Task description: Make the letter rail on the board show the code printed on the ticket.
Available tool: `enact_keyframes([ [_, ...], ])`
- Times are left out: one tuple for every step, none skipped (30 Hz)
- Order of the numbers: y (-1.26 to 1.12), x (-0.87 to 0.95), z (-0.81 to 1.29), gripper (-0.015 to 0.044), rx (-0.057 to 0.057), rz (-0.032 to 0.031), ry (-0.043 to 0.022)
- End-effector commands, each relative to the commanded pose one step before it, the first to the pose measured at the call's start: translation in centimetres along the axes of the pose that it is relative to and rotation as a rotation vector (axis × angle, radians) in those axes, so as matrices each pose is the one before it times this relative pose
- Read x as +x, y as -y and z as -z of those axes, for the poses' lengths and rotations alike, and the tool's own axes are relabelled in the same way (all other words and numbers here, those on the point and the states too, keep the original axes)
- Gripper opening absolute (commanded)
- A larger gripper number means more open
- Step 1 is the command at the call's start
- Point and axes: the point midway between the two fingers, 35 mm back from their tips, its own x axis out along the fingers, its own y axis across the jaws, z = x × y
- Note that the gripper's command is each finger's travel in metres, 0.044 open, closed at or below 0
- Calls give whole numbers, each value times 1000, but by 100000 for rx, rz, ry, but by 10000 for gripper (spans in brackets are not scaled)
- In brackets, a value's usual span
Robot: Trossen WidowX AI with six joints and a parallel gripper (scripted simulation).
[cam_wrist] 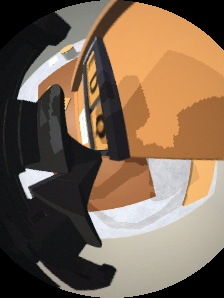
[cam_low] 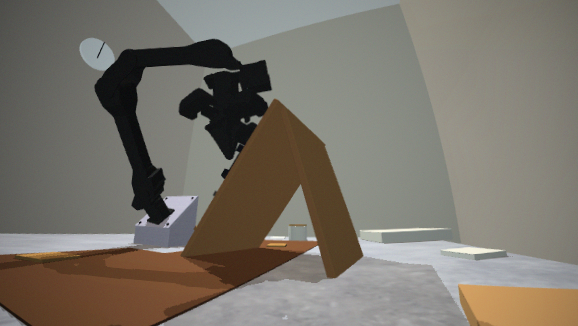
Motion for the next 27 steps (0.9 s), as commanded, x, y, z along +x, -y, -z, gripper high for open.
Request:
enact_keyframes([
  [71, 223, -202, 0, 77, -19, 12],
  [5, 37, -32, 0, 3, 1, 3],
  [5, 37, -32, 0, 3, 1, 3],
  [5, 37, -32, 0, 3, 1, 3],
  [5, 37, -32, 0, 3, 1, 3],
  [5, 37, -32, 0, 3, 1, 3],
  [5, 37, -32, 0, 3, 1, 3],
  [5, 37, -32, 0, 3, 1, 3],
  [5, 37, -32, 0, 3, 1, 3],
  [5, 37, -32, 0, 3, 1, 3],
  [5, 37, -32, 0, 3, 1, 3],
  [5, 37, -32, 0, 3, 1, 3],
  [5, 37, -32, 0, 3, 1, 3],
  [5, 37, -32, 0, 3, 1, 3],
  [6, 41, -35, 0, 3, 2, 4],
  [4, 30, -26, 0, 2, 1, 3],
  [2, 10, -9, 0, 1, 0, 1],
  [-6, -9, 8, 0, -1, -1, -1],
  [-13, -15, 14, 0, -1, -1, -2],
  [-20, -18, 17, 0, -1, -2, -2],
  [-31, -24, 22, 0, -1, -2, -2],
  [-39, -26, 23, 0, -1, -3, -3],
  [-42, -24, 21, 0, -1, -3, -2],
  [-54, -26, 22, 0, -1, -3, -2],
  [-54, -22, 17, 0, -1, -3, -2],
  [-59, -20, 15, 0, -1, -3, -2],
  [-47, -13, 9, 0, 0, -2, -1],
])
